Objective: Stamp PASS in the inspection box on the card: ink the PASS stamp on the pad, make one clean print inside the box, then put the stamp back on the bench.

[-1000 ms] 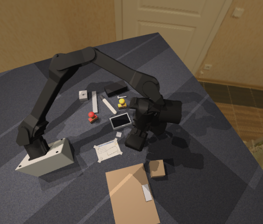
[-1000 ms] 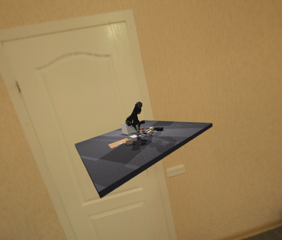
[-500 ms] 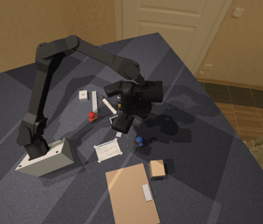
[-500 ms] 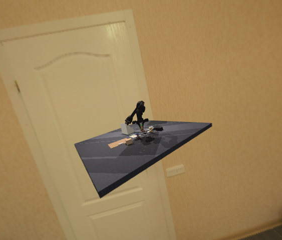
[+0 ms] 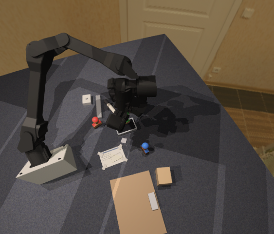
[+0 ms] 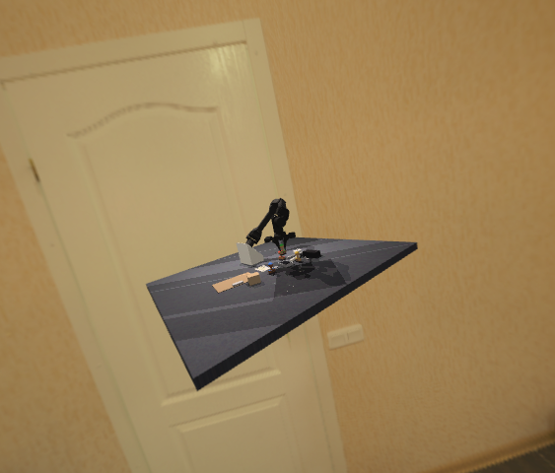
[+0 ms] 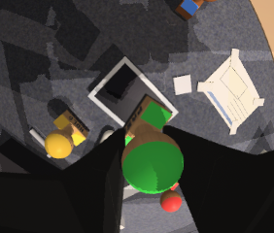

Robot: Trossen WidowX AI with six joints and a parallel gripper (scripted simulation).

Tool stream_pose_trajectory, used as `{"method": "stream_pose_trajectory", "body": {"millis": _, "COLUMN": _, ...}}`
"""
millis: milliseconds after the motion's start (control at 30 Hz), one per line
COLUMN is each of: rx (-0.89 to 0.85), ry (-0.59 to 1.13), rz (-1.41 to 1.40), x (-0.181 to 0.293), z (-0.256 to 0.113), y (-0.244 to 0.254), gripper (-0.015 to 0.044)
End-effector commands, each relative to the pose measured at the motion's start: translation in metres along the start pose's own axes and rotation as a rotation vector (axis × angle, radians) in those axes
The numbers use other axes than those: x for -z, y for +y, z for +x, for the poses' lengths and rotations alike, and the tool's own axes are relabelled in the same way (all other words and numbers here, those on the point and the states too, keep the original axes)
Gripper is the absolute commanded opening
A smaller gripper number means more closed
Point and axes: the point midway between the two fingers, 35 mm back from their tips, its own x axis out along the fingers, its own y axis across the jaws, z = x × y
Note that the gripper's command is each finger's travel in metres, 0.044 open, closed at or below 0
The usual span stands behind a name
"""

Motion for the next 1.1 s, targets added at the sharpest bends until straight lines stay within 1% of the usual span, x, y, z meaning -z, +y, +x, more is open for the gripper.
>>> {"method": "stream_pose_trajectory", "body": {"millis": 0, "rx": -0.005, "ry": -0.001, "rz": 0.007, "x": 0.002, "z": 0.002, "y": 0.001, "gripper": 0.0}}
{"method": "stream_pose_trajectory", "body": {"millis": 1067, "rx": -0.005, "ry": -0.001, "rz": 0.003, "x": 0.001, "z": 0.023, "y": 0.001, "gripper": 0.0}}
